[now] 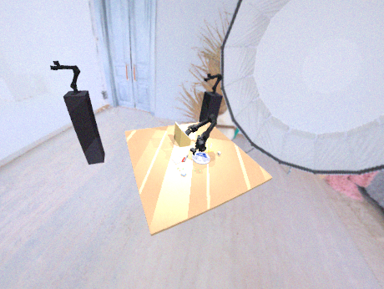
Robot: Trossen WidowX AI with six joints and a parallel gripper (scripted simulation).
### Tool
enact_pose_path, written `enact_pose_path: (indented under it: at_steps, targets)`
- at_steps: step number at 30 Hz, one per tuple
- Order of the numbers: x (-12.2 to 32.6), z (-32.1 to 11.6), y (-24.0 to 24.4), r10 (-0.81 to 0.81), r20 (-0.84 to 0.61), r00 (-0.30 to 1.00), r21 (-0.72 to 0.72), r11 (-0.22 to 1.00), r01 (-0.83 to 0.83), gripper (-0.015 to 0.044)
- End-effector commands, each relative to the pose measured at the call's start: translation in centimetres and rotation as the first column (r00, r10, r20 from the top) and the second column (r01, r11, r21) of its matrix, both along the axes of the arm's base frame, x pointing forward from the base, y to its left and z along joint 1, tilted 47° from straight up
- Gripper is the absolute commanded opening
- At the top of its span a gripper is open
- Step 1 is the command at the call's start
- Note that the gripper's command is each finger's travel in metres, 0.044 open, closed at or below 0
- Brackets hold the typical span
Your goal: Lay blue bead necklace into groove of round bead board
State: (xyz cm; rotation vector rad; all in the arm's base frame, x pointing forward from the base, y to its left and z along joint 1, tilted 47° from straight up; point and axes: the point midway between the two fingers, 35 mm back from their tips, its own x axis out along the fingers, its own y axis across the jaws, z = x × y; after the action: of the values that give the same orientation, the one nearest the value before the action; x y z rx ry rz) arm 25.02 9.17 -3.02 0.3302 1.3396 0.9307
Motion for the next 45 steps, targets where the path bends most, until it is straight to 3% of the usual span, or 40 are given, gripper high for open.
enact_pose_path:
  at_steps: [1, 5, 9, 44, 45]
  targets:
    - [1.0, 1.4, -0.2, 0.119, 0.136, 0.983, -0.003, 0.993, -0.120, 0.0335]
    - [2.2, 3.8, -0.4, 0.301, 0.336, 0.893, -0.036, 0.951, -0.307, 0.0230]
    - [2.3, 3.9, -0.4, 0.309, 0.345, 0.886, -0.038, 0.948, -0.315, 0.0125]
    - [2.1, 1.2, 2.5, 0.308, 0.345, 0.886, -0.036, 0.948, -0.315, 0.0120]
    - [2.2, 1.4, 2.4, 0.312, 0.349, 0.884, -0.042, 0.947, -0.318, 0.0094]
